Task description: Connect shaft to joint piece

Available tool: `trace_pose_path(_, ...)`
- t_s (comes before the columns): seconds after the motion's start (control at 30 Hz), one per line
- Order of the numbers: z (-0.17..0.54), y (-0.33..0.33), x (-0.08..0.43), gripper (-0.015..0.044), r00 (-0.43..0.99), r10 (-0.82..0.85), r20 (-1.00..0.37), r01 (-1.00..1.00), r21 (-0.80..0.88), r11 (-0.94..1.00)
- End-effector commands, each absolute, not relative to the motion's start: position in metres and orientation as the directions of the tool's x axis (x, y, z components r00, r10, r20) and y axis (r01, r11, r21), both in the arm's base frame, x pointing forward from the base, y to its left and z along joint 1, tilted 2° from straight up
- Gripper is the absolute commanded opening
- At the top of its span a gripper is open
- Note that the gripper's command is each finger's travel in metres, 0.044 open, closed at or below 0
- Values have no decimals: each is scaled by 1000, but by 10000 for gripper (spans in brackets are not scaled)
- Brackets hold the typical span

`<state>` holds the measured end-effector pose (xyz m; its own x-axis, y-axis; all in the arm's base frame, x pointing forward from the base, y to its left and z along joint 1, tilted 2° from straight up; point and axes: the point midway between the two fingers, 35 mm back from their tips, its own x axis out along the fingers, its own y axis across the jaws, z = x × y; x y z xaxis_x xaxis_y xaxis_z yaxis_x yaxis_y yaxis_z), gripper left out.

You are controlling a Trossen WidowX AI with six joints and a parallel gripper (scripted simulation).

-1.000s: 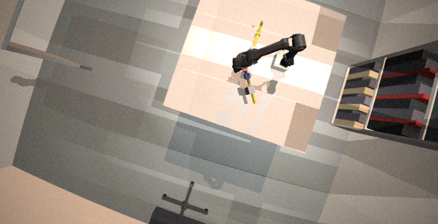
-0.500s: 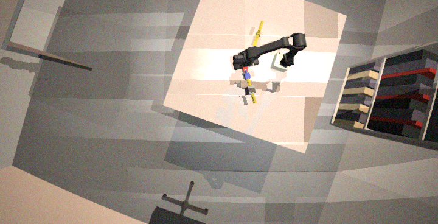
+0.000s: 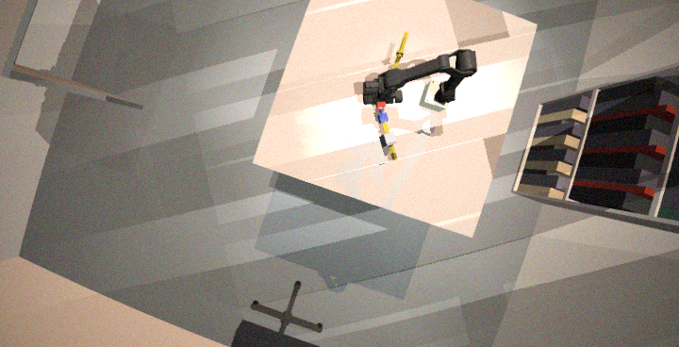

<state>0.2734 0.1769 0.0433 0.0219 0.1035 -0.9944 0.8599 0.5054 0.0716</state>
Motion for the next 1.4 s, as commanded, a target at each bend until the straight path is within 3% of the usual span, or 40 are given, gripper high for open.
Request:
trace_pose_path(0.0,41,175,271,0,14,134,-991,892,73,446)
trace_pose_path(0.63,35,171,260,0,22,249,-968,974,77,215)
trace_pose_path(1.37,34,171,259,0,30,266,-963,979,82,184)
